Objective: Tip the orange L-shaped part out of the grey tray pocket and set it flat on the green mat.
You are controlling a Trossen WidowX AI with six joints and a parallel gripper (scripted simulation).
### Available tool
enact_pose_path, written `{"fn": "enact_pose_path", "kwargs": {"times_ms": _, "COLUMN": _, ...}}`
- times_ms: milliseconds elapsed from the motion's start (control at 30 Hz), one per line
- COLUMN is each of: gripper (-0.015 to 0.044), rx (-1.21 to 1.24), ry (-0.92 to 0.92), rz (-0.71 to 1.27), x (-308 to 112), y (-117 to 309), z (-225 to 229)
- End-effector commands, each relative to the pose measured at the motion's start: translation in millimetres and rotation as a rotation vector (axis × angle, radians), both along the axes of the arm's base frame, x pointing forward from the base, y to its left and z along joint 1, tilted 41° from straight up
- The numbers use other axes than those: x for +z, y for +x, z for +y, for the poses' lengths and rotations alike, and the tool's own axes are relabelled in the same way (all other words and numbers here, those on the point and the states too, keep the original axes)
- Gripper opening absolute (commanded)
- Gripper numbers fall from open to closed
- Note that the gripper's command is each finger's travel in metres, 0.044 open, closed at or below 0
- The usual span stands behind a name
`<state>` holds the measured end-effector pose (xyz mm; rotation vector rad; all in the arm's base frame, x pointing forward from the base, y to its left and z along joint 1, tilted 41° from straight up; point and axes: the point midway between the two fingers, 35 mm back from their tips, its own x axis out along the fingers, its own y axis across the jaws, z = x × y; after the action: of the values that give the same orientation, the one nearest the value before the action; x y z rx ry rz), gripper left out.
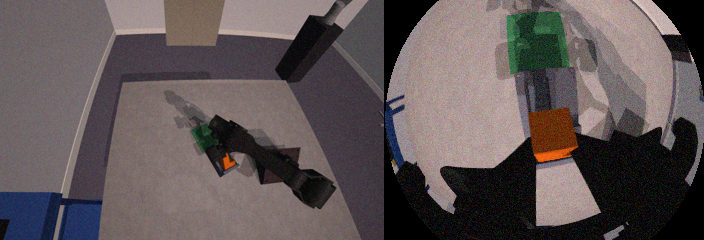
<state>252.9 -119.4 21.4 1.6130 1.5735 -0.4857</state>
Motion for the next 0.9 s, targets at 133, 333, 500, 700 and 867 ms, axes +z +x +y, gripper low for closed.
{"fn": "enact_pose_path", "kwargs": {"times_ms": 133, "gripper": 0.0, "rx": 0.002, "ry": -0.009, "rz": -0.009, "x": 10.3, "y": -0.7, "z": -10.7}}
{"fn": "enact_pose_path", "kwargs": {"times_ms": 333, "gripper": 0.0, "rx": 0.003, "ry": -0.009, "rz": -0.009, "x": 12.1, "y": -1.1, "z": -12.1}}
{"fn": "enact_pose_path", "kwargs": {"times_ms": 500, "gripper": 0.0, "rx": 0.003, "ry": -0.009, "rz": -0.008, "x": 15.1, "y": -1.8, "z": -14.7}}
{"fn": "enact_pose_path", "kwargs": {"times_ms": 700, "gripper": 0.0, "rx": 0.003, "ry": -0.01, "rz": -0.009, "x": 9.0, "y": 0.0, "z": -22.2}}
{"fn": "enact_pose_path", "kwargs": {"times_ms": 867, "gripper": 0.0, "rx": 0.003, "ry": -0.011, "rz": -0.009, "x": -4.6, "y": 3.8, "z": -36.1}}
